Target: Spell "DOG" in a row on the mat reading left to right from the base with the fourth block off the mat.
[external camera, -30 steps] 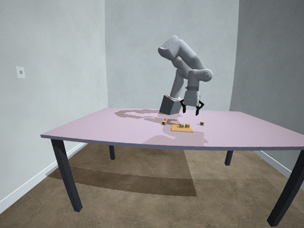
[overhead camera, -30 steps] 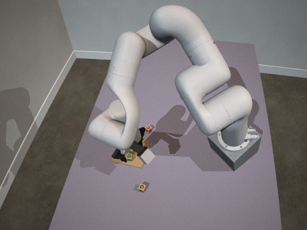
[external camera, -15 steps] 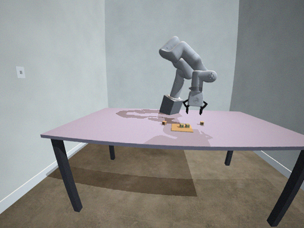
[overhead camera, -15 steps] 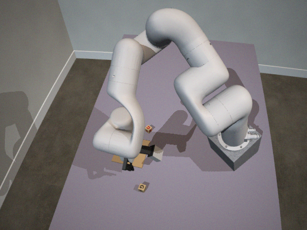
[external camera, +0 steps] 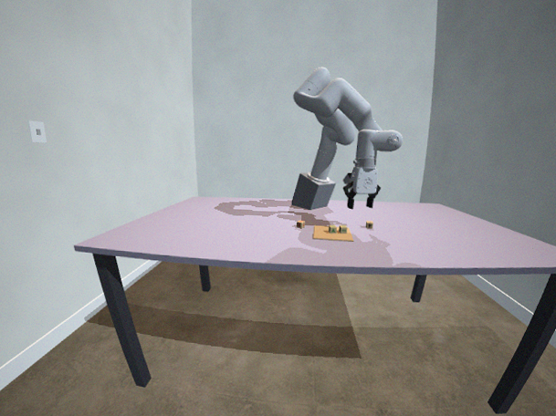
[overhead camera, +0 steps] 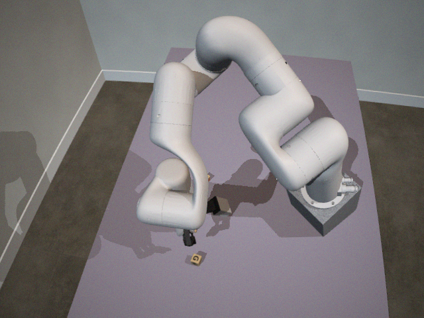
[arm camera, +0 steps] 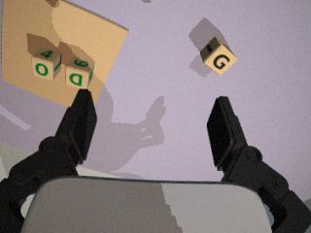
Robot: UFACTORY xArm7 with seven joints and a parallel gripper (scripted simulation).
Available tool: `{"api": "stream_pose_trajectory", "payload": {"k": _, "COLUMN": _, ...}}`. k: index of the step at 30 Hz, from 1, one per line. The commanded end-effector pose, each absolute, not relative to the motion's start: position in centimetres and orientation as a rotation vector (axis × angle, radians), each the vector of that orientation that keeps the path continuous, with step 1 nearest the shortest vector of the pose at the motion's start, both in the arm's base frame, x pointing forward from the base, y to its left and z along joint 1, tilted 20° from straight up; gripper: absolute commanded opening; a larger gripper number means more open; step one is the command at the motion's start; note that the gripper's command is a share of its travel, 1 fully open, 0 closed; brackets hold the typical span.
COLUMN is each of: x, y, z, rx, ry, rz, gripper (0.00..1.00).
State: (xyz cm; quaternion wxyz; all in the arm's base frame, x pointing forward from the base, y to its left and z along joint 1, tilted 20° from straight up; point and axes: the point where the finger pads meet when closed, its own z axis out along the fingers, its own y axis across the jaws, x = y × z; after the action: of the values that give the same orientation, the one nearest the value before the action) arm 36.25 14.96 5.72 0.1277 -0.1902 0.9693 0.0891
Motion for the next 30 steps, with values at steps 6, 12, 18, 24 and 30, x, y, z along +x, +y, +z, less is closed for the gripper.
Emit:
{"api": "stream_pose_trajectory", "payload": {"k": 6, "x": 35.3, "y": 16.7, "z": 6.0, "rx": -0.98, "ry": 2.677, "rz": 0.203, "gripper": 1.0}}
{"api": "stream_pose_trajectory", "payload": {"k": 12, "x": 34.6, "y": 17.9, "z": 6.1, "rx": -1.239, "ry": 2.548, "rz": 0.16, "gripper": 1.0}}
{"api": "stream_pose_trajectory", "payload": {"k": 18, "x": 34.0, "y": 18.7, "z": 6.2, "rx": -1.433, "ry": 2.429, "rz": 0.126, "gripper": 1.0}}
{"api": "stream_pose_trajectory", "payload": {"k": 24, "x": 33.2, "y": 19.9, "z": 6.4, "rx": -1.668, "ry": 2.255, "rz": 0.079, "gripper": 1.0}}
{"api": "stream_pose_trajectory", "payload": {"k": 30, "x": 32.8, "y": 20.4, "z": 6.5, "rx": -1.782, "ry": 2.155, "rz": 0.054, "gripper": 1.0}}
